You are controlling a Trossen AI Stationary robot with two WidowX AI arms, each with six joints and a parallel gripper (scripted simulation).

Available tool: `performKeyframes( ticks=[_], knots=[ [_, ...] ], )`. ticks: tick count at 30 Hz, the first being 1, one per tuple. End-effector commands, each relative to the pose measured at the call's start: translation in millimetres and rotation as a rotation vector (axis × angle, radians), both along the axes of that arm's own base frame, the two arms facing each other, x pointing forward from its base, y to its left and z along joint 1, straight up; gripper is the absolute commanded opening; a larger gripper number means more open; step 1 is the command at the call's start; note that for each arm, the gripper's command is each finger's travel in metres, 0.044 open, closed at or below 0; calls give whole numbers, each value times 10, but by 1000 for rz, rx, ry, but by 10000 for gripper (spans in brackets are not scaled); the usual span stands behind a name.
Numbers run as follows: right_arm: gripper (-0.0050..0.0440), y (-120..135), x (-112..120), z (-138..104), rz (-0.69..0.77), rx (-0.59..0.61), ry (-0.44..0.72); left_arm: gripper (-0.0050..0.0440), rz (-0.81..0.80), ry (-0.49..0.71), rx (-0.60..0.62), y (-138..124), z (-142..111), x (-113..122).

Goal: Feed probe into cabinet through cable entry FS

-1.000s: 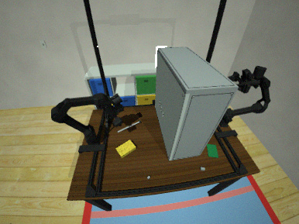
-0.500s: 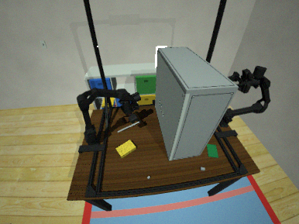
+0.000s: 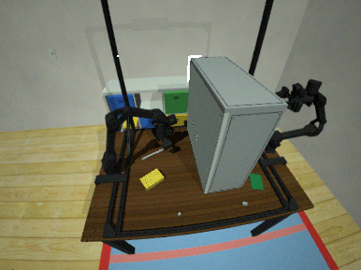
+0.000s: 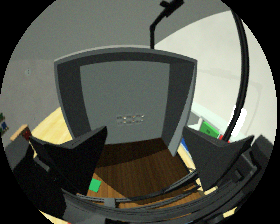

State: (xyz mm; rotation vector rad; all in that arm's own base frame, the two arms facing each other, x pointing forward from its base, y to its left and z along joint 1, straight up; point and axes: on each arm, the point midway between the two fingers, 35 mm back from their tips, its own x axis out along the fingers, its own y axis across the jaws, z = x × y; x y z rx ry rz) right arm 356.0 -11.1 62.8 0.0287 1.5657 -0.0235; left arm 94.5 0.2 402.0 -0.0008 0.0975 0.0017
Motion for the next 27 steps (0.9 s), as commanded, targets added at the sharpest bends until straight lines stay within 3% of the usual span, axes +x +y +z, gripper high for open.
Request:
performKeyframes(
  ticks=[1,27],
  knots=[
    [440,-8,27,-133,-4,-3,5,440,-2,3,1,-2,-6,0],
    [440,-8,19,-402,-4,-3,5,440,-2,3,1,-2,-6,0]
  ],
)
